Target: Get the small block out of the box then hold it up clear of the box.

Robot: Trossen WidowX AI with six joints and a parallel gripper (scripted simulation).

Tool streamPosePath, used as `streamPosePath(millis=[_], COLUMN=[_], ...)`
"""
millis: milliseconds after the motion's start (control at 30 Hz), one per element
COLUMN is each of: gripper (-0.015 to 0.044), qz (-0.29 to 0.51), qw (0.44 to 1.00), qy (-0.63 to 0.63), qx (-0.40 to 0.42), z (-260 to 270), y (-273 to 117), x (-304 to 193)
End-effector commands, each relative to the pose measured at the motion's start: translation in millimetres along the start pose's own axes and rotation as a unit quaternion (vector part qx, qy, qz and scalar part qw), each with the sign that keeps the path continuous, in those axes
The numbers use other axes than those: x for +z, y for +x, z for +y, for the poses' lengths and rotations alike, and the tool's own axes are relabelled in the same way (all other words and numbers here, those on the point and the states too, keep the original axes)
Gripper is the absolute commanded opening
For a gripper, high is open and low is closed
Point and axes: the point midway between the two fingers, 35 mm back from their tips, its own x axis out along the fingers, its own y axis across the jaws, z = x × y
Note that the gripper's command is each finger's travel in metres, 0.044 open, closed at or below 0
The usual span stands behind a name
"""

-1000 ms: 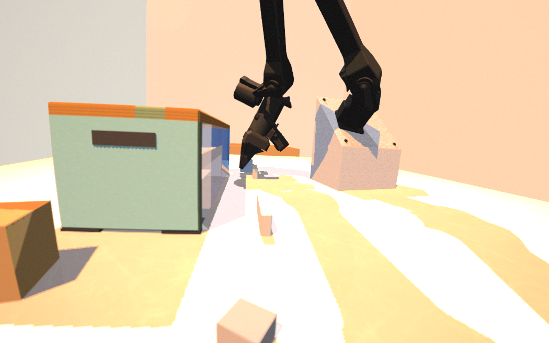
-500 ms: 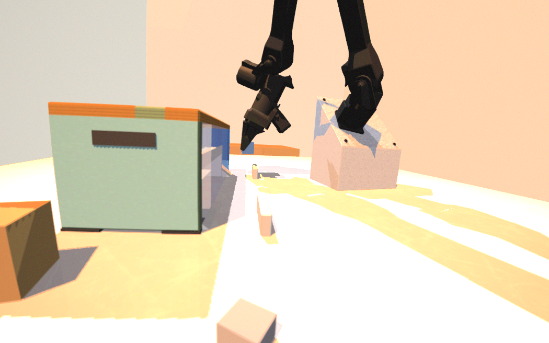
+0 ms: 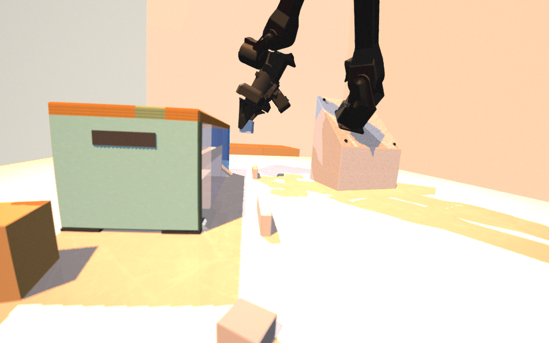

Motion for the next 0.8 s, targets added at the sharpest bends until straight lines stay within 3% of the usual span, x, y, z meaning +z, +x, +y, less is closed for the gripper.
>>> streamPosePath(millis=[0, 167, 767], gripper=[0.0, 0.0, 0.0], qz=[0.016, 0.027, 0.027], qw=[0.999, 0.995, 0.995], qy=[0.042, 0.084, 0.085], qx=[0.023, 0.042, 0.042], z=[3, 4, 4], y=[-24, -46, -47], x=[-14, -21, -21])
